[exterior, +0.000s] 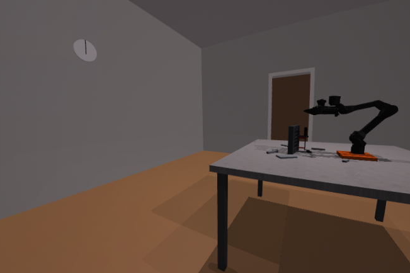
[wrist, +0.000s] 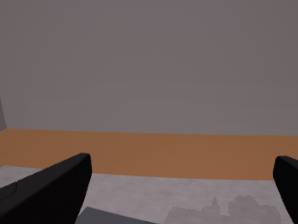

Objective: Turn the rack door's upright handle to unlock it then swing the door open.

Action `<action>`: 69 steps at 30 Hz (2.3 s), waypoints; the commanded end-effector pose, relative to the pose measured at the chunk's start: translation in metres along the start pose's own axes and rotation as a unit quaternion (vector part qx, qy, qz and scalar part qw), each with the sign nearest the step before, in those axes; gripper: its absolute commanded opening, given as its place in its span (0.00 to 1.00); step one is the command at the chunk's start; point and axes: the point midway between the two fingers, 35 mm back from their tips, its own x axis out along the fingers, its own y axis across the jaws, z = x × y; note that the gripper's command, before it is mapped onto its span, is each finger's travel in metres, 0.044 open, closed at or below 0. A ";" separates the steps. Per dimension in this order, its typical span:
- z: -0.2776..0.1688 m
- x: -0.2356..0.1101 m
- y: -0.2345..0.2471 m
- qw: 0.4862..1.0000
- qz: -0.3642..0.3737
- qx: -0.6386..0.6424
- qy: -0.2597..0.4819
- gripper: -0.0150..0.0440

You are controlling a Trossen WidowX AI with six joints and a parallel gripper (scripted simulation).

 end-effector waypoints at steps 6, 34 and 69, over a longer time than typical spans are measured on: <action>-0.005 0.011 -0.003 0.999 -0.006 0.004 0.046 0.75; -0.042 0.043 -0.023 0.946 -0.044 0.032 0.321 0.75; -0.071 0.014 -0.043 0.773 -0.094 0.076 0.623 0.75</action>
